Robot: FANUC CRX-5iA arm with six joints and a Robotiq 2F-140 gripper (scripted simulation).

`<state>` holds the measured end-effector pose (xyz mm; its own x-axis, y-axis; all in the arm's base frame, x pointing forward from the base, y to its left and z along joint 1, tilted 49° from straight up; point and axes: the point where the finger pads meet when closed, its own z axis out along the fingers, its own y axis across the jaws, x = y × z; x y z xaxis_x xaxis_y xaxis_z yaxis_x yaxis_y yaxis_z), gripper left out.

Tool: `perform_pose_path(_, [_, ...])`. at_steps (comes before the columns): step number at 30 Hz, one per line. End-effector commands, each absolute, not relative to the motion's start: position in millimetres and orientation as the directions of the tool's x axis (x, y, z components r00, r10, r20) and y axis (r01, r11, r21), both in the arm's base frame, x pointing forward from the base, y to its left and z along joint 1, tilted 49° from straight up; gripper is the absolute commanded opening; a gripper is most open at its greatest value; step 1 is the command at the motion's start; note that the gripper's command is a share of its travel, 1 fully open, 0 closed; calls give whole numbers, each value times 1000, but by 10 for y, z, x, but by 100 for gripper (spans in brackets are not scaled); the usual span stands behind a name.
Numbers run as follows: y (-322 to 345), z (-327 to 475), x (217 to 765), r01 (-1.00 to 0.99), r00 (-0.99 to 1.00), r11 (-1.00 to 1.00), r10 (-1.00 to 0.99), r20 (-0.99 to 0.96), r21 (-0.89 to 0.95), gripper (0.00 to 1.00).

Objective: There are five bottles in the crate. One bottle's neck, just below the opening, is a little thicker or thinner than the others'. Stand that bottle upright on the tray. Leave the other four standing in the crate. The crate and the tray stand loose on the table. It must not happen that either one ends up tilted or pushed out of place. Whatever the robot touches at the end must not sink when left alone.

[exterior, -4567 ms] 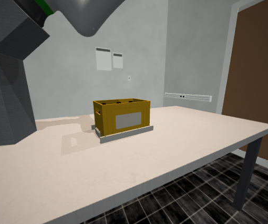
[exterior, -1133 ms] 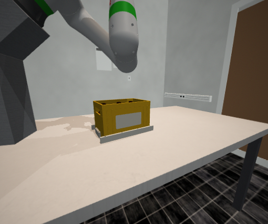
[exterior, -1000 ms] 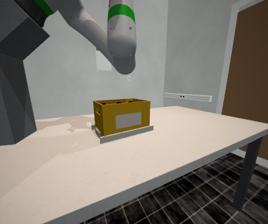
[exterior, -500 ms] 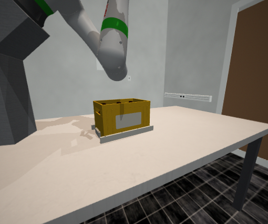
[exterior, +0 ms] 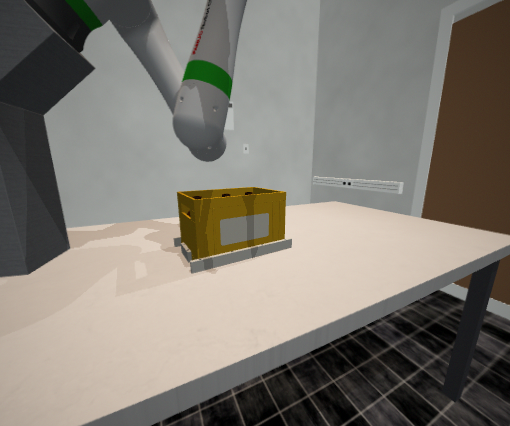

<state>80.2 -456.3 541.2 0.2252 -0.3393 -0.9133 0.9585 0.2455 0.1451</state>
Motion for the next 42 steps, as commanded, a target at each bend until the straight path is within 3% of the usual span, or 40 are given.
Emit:
perform_pose_path(1, [-4636,5210,1182,937,242,316,-272,-931,151,100])
perform_pose_path(25, [-4343,3575,3329,747,133,619,216,-967,241,100])
perform_pose_path(42, [-3504,2192,4289,645,-120,695,503,-856,318,100])
